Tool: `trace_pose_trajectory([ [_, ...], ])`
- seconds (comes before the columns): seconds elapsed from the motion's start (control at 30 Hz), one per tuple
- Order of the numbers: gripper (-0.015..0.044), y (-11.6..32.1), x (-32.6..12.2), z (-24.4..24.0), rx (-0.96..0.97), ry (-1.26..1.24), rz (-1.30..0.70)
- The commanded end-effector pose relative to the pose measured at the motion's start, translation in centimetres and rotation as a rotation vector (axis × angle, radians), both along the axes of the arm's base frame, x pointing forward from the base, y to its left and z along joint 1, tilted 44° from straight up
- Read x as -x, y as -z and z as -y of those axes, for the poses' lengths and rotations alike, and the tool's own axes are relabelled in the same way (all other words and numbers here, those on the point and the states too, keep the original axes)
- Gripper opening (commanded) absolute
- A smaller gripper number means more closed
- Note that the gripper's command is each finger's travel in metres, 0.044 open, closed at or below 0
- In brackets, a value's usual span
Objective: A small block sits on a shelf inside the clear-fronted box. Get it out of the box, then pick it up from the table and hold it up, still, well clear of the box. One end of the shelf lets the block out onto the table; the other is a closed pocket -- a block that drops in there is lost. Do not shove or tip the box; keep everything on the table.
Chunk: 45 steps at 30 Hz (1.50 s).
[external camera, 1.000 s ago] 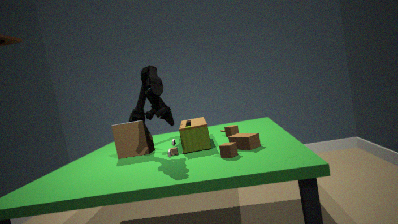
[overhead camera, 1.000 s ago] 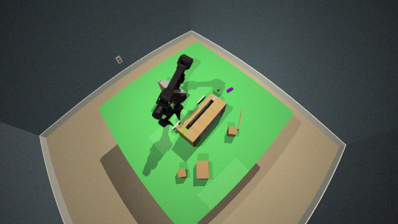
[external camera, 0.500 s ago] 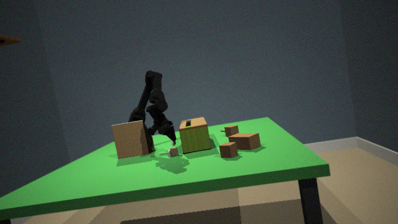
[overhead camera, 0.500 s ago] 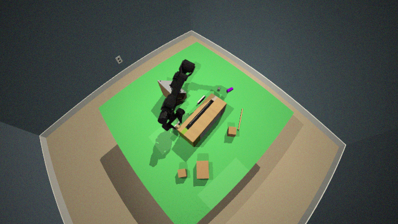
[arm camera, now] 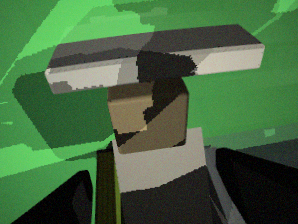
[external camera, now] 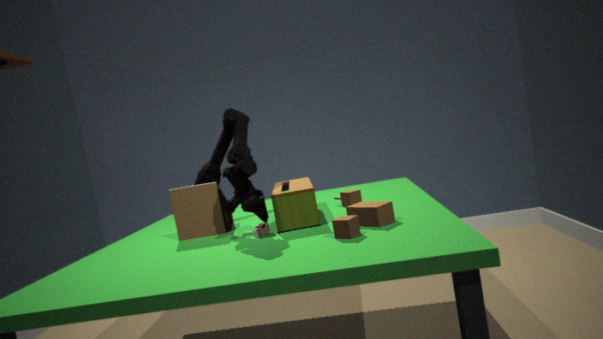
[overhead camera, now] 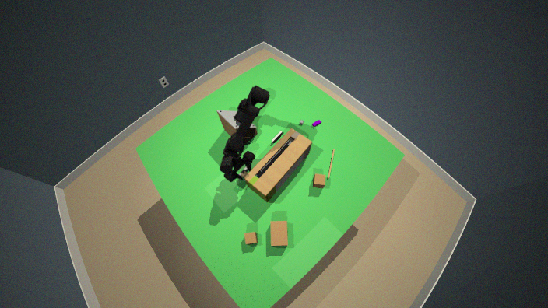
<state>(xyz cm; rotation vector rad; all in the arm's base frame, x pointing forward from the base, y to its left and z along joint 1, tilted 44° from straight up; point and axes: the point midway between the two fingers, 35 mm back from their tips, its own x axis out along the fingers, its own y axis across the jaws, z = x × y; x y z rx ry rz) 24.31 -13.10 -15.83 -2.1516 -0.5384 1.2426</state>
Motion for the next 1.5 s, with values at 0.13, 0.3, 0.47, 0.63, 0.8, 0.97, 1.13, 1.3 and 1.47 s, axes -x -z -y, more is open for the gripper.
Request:
trace_pose_trajectory([
  [0.13,0.0285,1.0,0.0,-1.2,-0.011,0.002,-0.004],
  [0.3,0.0285,1.6,0.0,-1.7,-0.012,0.002,-0.003],
  [0.47,0.0285,2.1,-0.1,-2.3,-0.013,0.002,-0.003],
  [0.63,0.0259,2.4,-0.1,-2.5,-0.014,0.002,-0.002],
  [0.8,0.0127,2.4,-0.1,-2.5,-0.014,0.002,-0.002],
  [0.97,0.0055,2.4,-0.1,-2.5,-0.014,0.002,-0.002],
  [1.13,0.0,1.5,-0.4,-1.5,0.001,0.006,0.004],
  [1.3,0.0,0.6,-0.2,-0.5,0.0,0.004,0.001],
  [1.47,0.0,-1.1,0.2,1.1,-0.004,0.001,-0.003],
])
